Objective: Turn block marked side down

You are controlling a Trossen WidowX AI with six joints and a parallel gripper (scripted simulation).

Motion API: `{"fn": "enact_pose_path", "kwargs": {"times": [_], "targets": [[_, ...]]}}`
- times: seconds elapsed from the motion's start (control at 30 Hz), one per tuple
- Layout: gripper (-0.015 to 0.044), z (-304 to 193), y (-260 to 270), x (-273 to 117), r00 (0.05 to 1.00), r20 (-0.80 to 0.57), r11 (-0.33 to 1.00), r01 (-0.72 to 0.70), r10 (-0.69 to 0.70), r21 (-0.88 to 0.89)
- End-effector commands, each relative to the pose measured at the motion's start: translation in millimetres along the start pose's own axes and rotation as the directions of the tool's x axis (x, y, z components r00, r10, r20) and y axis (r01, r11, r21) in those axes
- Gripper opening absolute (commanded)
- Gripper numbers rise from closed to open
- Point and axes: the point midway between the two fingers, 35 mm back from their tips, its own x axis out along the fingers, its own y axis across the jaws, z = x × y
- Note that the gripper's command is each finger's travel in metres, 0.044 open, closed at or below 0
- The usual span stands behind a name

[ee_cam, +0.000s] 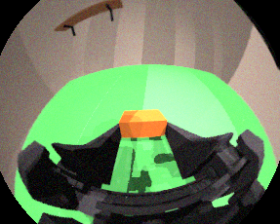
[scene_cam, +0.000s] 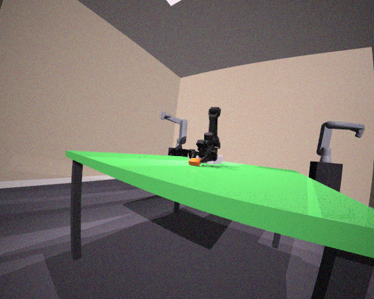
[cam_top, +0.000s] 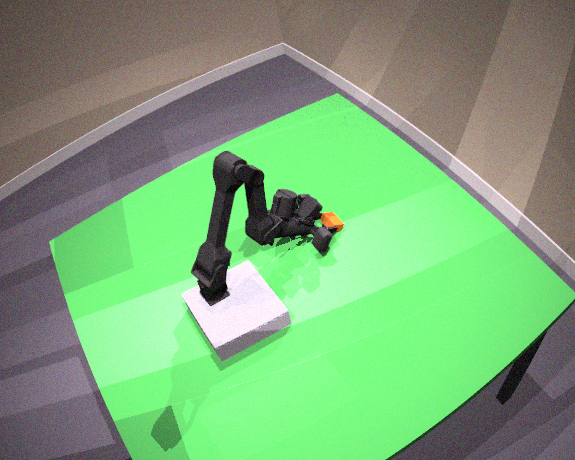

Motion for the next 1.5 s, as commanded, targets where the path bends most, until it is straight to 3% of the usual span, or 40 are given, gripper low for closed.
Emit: {"fn": "enact_pose_path", "kwargs": {"times": [0.0,0.3,0.9,1.47], "targets": [[0.0000,-13,-3,-5,1.000,0.009,1.000,0.008,-0.008,-0.005],[0.0000,-14,-6,-19,0.994,0.113,1.000,0.006,-0.007,0.009],[0.0000,-12,-6,-20,0.993,0.121,0.999,0.011,-0.006,-0.039],[0.0440,-12,-6,-20,0.993,0.121,0.999,0.011,-0.006,-0.039]]}}
